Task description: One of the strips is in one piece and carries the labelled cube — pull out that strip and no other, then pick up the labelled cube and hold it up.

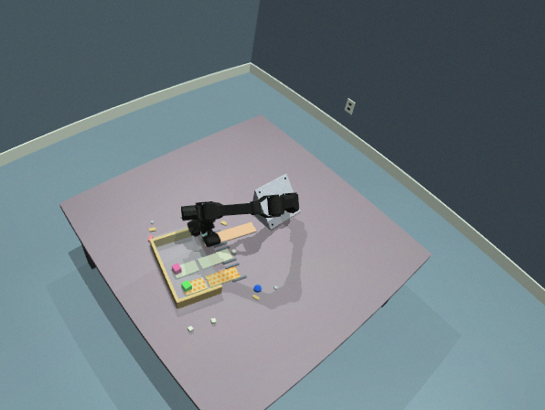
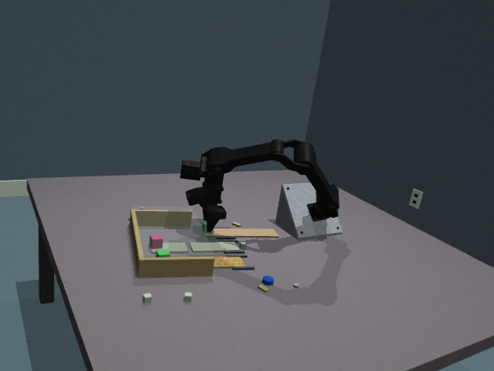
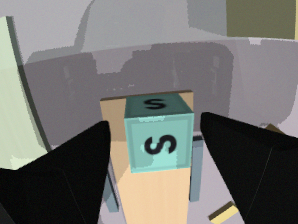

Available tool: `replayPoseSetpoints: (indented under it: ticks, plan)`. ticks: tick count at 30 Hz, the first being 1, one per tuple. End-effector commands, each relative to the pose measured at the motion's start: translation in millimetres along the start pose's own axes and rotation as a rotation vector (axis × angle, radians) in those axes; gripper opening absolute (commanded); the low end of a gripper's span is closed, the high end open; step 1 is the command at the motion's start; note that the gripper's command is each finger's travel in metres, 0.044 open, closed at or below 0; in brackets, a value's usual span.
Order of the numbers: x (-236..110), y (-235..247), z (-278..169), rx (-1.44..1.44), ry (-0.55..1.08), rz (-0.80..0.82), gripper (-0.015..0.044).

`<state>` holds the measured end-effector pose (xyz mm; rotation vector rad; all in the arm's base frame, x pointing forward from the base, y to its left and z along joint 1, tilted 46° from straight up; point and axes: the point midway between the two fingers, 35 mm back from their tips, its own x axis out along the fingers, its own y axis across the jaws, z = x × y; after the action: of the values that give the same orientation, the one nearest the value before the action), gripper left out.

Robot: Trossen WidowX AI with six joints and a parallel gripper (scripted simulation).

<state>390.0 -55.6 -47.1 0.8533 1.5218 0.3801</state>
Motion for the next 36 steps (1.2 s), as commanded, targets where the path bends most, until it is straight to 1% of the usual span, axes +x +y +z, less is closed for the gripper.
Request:
replayPoseSetpoints:
  ticks: [1,6,10,17,21,32,36]
  plan:
    - [6.6,-0.1,-1.7,0.007,0.006,0.005,0.025]
    - [6.6,-0.1,-1.7,0.007,0.006,0.005,0.025]
    - [4.1,0.2,-0.9,0.0,0.003,0.0,0.0145]
    - [4.1,0.2,-0.9,0.0,0.003,0.0,0.0098]
    - [1.6,-0.3,-3.7,0.001,0.003,0.0,0.0]
    - [-34.3,-7.4,-53.2,0.009,0.008,0.001,0.0]
    - [-38.3,-8.0,-60.4,0.01,0.009,0.002,0.0]
